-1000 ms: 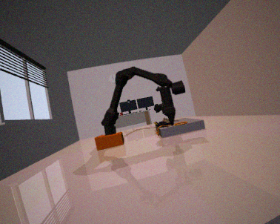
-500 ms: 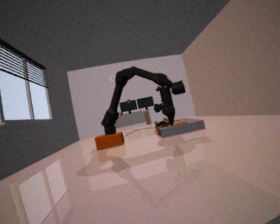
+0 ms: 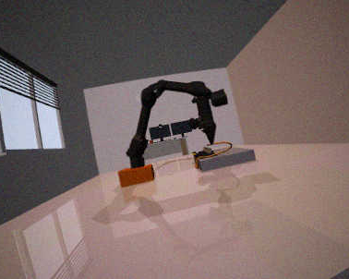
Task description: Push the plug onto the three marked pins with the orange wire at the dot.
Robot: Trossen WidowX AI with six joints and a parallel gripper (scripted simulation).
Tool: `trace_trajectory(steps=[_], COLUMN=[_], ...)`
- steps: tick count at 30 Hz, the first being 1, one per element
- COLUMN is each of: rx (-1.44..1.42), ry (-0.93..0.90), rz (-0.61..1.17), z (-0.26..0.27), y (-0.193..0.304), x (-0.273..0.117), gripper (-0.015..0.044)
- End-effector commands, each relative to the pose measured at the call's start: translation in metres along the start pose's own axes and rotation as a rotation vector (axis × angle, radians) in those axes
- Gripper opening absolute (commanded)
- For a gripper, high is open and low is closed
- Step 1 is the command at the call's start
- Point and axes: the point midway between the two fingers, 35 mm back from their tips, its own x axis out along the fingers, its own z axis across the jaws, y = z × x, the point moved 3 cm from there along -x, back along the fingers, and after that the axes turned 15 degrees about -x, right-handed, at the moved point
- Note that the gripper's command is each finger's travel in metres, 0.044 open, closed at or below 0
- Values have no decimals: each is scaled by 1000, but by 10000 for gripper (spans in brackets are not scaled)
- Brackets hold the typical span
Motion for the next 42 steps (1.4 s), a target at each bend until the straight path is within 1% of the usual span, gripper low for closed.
trace_trajectory(steps=[1, 42], rx=[88, 1299], ry=[0, 0], rz=[0, -10], z=[-7, -87], y=[-4, -61], x=[-4, -12], gripper=[0, 0])
